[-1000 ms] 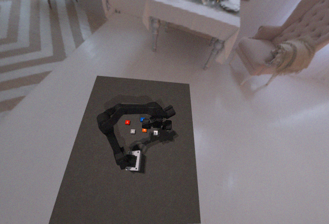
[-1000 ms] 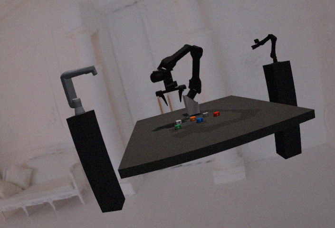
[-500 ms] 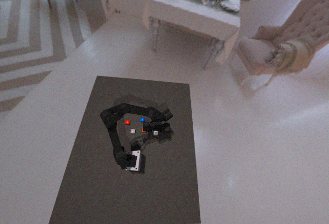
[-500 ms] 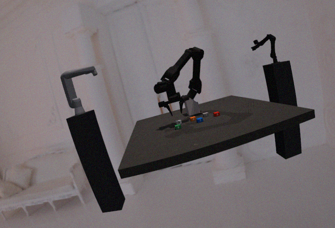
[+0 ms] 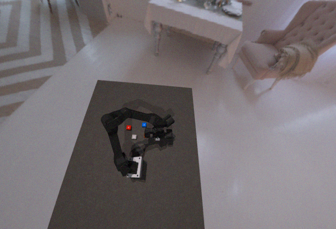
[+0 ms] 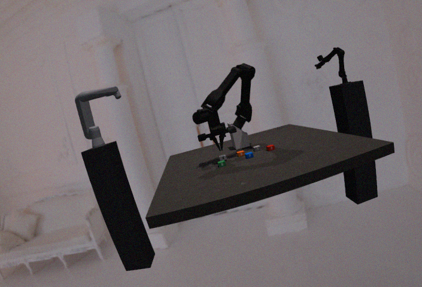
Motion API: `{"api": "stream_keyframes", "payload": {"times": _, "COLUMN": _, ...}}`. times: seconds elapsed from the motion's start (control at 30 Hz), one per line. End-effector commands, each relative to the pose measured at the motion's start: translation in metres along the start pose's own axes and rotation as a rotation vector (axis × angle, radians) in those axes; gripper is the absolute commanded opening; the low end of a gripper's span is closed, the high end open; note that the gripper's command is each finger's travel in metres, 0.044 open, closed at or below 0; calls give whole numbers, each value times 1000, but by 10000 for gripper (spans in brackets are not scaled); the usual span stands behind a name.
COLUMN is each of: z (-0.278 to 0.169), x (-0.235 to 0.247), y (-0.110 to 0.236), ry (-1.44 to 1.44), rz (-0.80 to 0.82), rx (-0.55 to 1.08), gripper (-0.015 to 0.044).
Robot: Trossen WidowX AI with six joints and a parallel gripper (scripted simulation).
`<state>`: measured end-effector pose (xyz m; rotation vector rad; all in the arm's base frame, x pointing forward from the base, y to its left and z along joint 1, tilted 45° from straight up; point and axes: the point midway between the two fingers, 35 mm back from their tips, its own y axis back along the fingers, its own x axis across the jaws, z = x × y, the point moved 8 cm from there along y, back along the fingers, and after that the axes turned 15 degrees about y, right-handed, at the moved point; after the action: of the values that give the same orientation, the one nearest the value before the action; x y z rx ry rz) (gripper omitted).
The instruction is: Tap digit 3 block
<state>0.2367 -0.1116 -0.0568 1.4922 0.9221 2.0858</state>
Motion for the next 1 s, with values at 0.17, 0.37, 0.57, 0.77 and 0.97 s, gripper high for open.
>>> {"api": "stream_keyframes", "payload": {"times": 0.17, "z": 0, "x": 0, "y": -10, "ry": -4, "rz": 4, "rx": -4, "gripper": 20}}
{"api": "stream_keyframes", "payload": {"times": 0.37, "z": 0, "x": 0, "y": -19, "ry": -4, "rz": 4, "rx": -4, "gripper": 20}}
{"api": "stream_keyframes", "payload": {"times": 0.57, "z": 0, "x": 1, "y": -29, "ry": -4, "rz": 5, "rx": -4, "gripper": 20}}
{"api": "stream_keyframes", "payload": {"times": 0.77, "z": 0, "x": 1, "y": -31, "ry": -4, "rz": 5, "rx": -4, "gripper": 20}}
{"api": "stream_keyframes", "payload": {"times": 0.97, "z": 0, "x": 0, "y": -1, "ry": -4, "rz": 4, "rx": -4, "gripper": 20}}
